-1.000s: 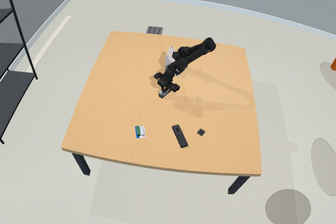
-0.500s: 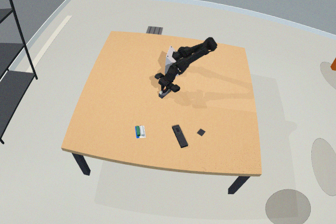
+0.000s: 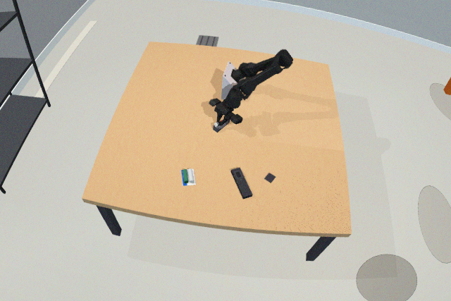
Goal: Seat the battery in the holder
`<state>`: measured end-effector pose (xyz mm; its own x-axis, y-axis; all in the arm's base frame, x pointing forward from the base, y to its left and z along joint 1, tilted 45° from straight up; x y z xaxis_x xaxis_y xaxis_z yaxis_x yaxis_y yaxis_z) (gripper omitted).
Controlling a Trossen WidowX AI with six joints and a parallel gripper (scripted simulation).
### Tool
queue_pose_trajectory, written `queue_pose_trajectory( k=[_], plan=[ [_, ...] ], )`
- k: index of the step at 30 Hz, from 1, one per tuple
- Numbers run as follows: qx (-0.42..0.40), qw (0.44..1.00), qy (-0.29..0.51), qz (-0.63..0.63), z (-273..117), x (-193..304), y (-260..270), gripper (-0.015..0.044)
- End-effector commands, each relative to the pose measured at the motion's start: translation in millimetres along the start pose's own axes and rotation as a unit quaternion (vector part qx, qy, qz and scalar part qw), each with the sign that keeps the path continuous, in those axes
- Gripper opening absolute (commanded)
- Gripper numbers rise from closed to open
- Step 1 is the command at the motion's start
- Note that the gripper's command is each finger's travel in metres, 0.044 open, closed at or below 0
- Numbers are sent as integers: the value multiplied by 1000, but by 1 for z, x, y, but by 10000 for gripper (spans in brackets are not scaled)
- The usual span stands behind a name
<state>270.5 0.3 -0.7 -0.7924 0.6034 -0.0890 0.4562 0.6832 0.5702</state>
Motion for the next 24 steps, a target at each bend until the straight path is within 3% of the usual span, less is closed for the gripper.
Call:
queue_pose_trajectory(
  k=[1,24],
  plan=[
    [3,1000,-15,4,0,5,0,65],
    [2,1000,-30,7,-3,23,1,65]
  ],
)
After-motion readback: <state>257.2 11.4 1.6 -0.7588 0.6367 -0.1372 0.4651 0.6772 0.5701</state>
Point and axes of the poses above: the point midway between the two fingers, 35 mm back from their tips, its own z axis out along the fingers, its own y axis across the jaws, x = y × z, the point moved 5 cm from there along -z, back along the fingers, and after that the axes turned 4 degrees about -z, right-handed, at the moved point
